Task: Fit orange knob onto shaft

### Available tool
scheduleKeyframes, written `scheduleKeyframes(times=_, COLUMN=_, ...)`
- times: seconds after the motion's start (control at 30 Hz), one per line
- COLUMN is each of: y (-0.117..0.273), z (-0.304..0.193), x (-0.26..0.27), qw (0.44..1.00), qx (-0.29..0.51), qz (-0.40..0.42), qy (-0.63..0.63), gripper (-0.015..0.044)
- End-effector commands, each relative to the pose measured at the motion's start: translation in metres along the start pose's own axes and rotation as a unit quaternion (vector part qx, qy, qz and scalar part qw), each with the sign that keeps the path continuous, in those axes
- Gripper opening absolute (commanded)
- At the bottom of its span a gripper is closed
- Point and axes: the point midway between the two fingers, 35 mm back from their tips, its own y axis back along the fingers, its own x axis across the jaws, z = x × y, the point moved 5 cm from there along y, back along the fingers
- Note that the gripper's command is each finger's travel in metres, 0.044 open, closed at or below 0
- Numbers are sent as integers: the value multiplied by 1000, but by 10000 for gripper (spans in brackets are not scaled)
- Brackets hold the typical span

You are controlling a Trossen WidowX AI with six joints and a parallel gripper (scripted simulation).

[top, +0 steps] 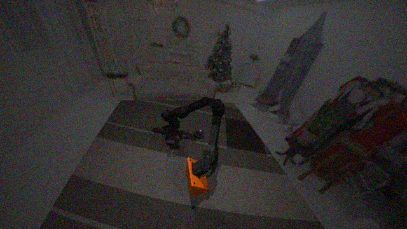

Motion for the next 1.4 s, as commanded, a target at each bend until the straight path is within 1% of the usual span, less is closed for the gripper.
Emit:
scheduleKeyframes(times=0.0, y=0, z=0, x=0, qw=1000, qx=0, qz=1, qy=1, gripper=79)
scheduleKeyframes(times=0.2, y=0, z=0, x=0, qw=1000, qx=0, qz=1, qy=1, gripper=236)
scheduleKeyframes(times=0.73, y=0, z=0, x=0, qw=1000, qx=0, qz=1, qy=1, gripper=240)
scheduleKeyframes(times=0.8, y=10, z=1, x=-1, qw=1000, qx=0, qz=1, qy=1, gripper=292)
scheduleKeyframes(times=0.93, y=71, z=1, x=0, qw=1000, qx=-2, qz=-2, qy=2, gripper=398)
scheduleKeyframes(times=1.0, y=82, z=1, x=1, qw=1000, qx=-1, qz=-2, qy=2, gripper=440)
scheduleKeyframes(times=1.23, y=80, z=1, x=1, qw=1000, qx=-1, qz=-2, qy=2, gripper=440)
scheduleKeyframes(times=1.37, y=67, z=1, x=1, qw=1000, qx=-1, qz=-2, qy=2, gripper=440)
